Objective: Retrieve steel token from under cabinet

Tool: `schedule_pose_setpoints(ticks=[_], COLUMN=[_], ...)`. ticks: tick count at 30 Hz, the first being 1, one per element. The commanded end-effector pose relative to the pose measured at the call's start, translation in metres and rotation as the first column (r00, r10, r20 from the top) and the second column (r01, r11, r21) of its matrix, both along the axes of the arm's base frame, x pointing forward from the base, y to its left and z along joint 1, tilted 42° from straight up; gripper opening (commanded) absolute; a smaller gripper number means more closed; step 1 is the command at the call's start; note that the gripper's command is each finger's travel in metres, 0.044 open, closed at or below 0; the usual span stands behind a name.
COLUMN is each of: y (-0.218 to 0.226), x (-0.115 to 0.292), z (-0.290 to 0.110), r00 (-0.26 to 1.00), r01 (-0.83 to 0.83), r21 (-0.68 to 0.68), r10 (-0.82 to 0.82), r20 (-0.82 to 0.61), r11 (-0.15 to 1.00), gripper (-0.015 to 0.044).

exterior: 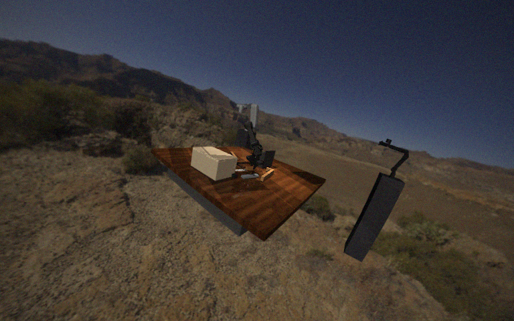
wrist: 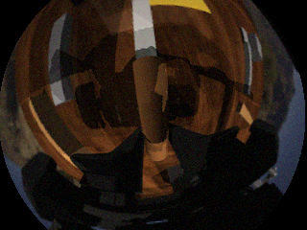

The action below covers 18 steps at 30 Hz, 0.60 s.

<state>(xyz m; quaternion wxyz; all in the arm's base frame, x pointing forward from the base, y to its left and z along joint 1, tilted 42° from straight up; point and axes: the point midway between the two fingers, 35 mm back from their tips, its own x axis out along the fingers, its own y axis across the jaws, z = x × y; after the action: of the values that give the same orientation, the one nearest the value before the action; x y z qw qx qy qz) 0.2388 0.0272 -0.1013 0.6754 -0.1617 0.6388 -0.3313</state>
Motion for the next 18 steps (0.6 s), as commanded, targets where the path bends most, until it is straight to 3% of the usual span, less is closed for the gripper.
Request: schedule_pose_setpoints(ticks=[1, 18], y=[0.002, 0.015], x=[0.001, 0.002], z=[-0.001, -0.010], r00=[1.000, 0.996], r01=[0.015, 0.069], r21=[0.000, 0.000], r10=[-0.015, -0.069], r20=[0.013, 0.056], r11=[1.000, 0.998], gripper=[0.0000, 0.0000])
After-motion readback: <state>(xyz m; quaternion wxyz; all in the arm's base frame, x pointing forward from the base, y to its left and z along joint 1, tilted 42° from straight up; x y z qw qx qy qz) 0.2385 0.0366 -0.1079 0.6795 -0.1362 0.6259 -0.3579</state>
